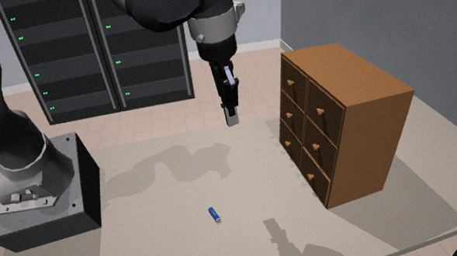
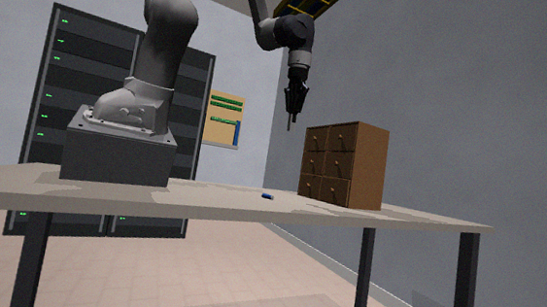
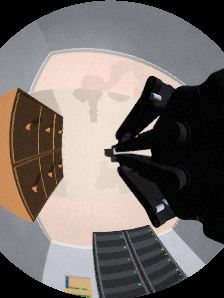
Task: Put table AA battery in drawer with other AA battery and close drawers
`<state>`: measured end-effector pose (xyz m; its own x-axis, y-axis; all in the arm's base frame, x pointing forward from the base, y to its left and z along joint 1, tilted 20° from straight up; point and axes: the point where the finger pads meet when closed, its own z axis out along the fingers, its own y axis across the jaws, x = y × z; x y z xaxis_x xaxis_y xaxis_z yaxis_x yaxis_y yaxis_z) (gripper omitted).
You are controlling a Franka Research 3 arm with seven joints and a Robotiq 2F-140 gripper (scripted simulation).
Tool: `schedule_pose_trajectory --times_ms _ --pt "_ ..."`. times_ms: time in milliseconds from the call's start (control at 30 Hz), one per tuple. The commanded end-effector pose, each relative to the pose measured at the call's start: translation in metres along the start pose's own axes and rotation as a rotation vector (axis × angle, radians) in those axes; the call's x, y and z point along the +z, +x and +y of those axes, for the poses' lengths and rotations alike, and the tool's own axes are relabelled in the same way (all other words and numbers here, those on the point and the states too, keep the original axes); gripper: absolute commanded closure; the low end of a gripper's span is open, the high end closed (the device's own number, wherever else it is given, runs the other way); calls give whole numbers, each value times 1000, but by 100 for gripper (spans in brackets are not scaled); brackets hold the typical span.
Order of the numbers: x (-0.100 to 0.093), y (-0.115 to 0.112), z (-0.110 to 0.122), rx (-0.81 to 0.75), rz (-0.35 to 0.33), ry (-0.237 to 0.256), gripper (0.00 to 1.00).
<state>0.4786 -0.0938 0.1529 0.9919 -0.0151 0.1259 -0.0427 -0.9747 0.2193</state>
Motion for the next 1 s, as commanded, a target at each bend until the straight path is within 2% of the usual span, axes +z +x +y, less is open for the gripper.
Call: schedule_pose_trajectory --times_ms 0,33,567,600,967 --pt "-1 -1 1 8 -4 -3 100" --pt "-8 -8 9 18 -31 -30 100" --pt "-8 -8 9 18 -31 -30 100" --pt "-16 -15 16 28 -54 -54 100" --pt "-16 -15 16 28 -54 -54 100"
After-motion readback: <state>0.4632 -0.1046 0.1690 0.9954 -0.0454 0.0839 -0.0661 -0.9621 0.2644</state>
